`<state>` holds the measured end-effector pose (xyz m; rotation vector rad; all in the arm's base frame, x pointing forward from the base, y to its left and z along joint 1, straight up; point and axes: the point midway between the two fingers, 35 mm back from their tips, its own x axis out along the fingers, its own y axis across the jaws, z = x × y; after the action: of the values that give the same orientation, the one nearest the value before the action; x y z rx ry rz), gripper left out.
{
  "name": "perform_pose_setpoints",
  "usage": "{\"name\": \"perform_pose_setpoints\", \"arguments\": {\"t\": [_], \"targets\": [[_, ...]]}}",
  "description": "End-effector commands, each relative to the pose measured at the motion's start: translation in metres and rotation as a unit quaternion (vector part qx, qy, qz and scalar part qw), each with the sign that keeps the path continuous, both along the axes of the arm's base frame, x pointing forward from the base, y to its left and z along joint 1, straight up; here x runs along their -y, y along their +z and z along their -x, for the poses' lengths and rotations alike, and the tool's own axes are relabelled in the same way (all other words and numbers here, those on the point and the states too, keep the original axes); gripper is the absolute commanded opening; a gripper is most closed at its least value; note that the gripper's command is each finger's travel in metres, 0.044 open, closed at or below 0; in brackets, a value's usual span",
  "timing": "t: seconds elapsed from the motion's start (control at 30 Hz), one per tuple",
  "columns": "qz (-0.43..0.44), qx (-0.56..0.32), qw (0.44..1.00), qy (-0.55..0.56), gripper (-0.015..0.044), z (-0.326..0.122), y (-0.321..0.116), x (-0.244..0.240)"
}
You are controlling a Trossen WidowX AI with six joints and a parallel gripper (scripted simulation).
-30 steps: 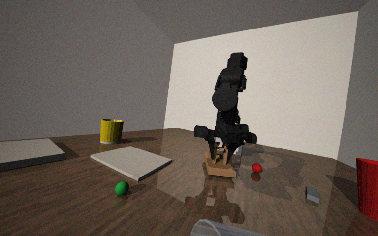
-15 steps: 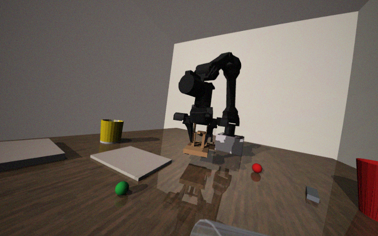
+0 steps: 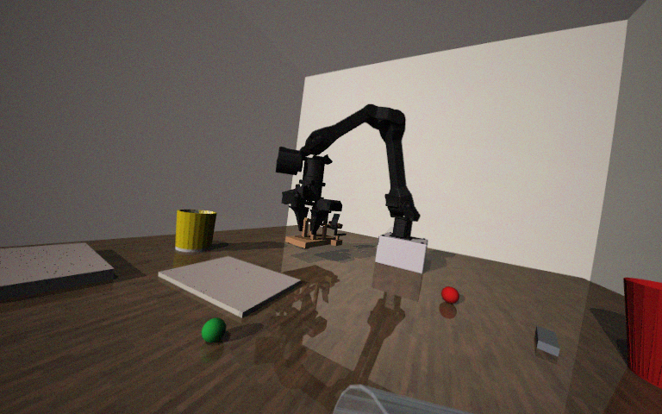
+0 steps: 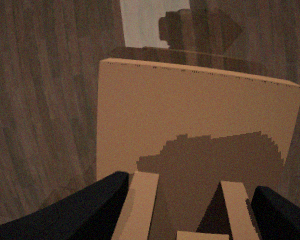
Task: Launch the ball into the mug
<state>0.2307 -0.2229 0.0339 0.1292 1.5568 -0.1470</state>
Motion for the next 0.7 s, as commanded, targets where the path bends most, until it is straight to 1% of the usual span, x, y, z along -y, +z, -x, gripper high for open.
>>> {"name": "perform_pose_setpoints", "arguments": {"t": [0.0, 0.67], "targets": [[0.003, 0.005, 1.000, -0.004, 0.0000, 0.005, 0.004, 0.009], [0.003, 0.005, 1.000, -0.004, 0.0000, 0.003, -0.026, 0.011]]}}
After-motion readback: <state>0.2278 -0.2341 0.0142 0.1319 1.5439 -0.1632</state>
